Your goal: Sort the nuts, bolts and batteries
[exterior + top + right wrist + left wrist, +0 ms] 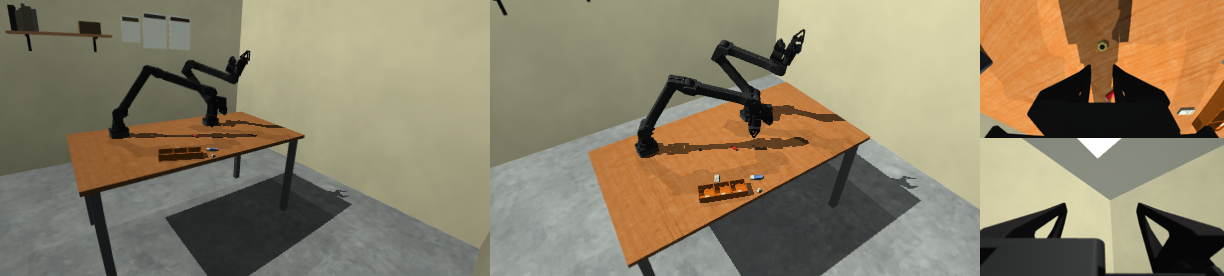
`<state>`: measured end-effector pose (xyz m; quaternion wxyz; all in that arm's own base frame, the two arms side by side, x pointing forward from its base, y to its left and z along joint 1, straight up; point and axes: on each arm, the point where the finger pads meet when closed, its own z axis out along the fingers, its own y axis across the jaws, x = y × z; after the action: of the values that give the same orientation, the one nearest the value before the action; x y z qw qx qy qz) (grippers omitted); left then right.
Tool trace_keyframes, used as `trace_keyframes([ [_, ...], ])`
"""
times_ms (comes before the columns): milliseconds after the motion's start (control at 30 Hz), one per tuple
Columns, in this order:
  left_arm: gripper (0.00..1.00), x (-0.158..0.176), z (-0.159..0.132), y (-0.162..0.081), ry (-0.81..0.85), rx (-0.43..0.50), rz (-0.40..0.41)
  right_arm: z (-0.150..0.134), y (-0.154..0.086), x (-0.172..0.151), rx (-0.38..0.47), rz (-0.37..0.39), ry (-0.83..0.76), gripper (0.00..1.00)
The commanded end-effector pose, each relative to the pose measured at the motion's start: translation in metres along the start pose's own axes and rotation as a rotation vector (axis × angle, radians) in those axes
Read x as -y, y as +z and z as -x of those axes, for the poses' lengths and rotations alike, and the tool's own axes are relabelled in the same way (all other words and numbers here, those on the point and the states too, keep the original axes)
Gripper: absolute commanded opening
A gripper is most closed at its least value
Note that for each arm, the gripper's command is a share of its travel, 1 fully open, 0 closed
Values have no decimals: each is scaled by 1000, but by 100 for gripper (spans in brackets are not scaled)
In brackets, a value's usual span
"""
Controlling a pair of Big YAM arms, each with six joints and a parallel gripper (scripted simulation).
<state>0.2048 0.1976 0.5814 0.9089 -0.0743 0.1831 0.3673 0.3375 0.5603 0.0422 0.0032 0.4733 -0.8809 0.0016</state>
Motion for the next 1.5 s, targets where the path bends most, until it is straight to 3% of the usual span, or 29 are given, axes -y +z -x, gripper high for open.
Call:
trace_keyframes([
  [0,100,-4,11,1,16,32,6,27,-31,3,90,3,7,30],
  [33,100,-4,11,1,16,32,6,27,-30,4,89,3,7,30],
  [67,100,-4,11,1,16,32,6,12,5,4,26,0,7,30],
  [100,100,-4,11,1,16,32,6,4,17,5,5,-1,7,30],
  [567,100,-4,11,1,16,32,6,4,65,8,4,-1,6,30],
  [600,100,-4,11,1,16,32,6,9,43,8,39,1,6,30],
  [667,100,-4,11,1,16,32,6,25,23,7,90,2,4,30],
  [733,100,-4,11,1,16,32,6,23,46,6,62,1,3,30],
  [967,100,-4,11,1,16,32,6,6,69,7,18,0,3,30],
  [1200,100,-4,11,1,16,32,6,10,47,8,54,1,3,30],
  [1467,100,-4,11,1,16,32,6,14,53,2,45,1,2,30],
])
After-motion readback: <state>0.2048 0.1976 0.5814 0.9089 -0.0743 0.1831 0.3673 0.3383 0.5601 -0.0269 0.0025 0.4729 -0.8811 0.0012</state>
